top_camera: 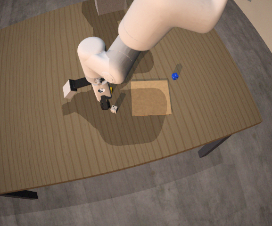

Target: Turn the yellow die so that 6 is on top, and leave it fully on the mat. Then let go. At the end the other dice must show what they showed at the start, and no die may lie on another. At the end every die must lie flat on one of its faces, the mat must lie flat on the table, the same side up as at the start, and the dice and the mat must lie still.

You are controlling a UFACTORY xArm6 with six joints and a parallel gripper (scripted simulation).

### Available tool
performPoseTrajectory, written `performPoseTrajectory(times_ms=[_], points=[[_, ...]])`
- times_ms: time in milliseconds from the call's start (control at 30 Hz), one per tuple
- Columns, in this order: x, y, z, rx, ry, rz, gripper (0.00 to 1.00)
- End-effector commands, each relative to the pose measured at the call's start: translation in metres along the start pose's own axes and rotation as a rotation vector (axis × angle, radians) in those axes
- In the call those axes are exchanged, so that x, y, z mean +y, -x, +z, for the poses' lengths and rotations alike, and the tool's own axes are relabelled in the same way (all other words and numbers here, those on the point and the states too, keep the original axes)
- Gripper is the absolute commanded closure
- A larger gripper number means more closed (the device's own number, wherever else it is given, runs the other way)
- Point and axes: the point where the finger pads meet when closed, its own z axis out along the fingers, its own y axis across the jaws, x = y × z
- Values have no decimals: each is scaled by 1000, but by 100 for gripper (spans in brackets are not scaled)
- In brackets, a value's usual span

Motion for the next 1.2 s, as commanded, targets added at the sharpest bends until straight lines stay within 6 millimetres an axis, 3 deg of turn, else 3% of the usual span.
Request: performPoseTrajectory(times_ms=[0,267,1167], points=[[21,0,0,3,-5,-2,0],[38,0,0,3,-5,-2,0],[39,0,0,3,-5,-2,0]])
